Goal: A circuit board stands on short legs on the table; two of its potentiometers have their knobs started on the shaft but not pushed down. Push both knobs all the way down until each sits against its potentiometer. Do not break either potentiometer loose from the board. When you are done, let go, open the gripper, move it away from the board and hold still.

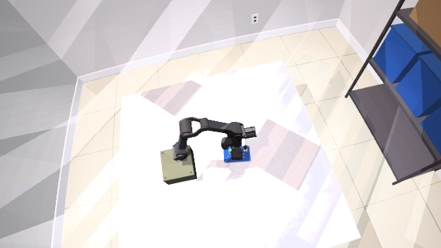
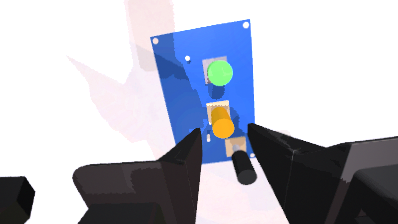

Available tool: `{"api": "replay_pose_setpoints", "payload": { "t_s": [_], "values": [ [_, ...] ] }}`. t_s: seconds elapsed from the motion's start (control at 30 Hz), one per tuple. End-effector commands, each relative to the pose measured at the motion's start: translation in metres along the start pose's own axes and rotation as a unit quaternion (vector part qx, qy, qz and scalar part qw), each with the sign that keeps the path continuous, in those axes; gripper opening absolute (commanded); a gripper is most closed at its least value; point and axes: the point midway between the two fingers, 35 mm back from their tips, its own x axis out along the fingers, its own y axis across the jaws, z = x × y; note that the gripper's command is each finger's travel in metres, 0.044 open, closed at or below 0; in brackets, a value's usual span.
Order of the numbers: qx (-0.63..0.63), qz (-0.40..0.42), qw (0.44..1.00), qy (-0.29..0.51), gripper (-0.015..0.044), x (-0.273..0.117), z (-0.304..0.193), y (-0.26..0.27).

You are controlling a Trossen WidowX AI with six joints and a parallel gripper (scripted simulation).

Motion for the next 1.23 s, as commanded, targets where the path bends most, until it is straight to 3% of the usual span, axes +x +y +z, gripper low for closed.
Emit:
{"api": "replay_pose_setpoints", "payload": {
  "t_s": [0.0, 0.23, 0.43, 1.2],
  "values": [
    [0.000, 0.000, 1.000, 0.000, 0.0263, -0.003, 0.007, 0.001],
    [0.001, -0.001, 1.000, 0.000, 0.0440, -0.025, 0.083, 0.014],
    [0.002, -0.002, 1.000, 0.000, 0.0440, -0.024, 0.144, 0.023],
    [0.002, -0.002, 1.000, 0.001, 0.0440, -0.024, 0.145, 0.024]
  ]
}}
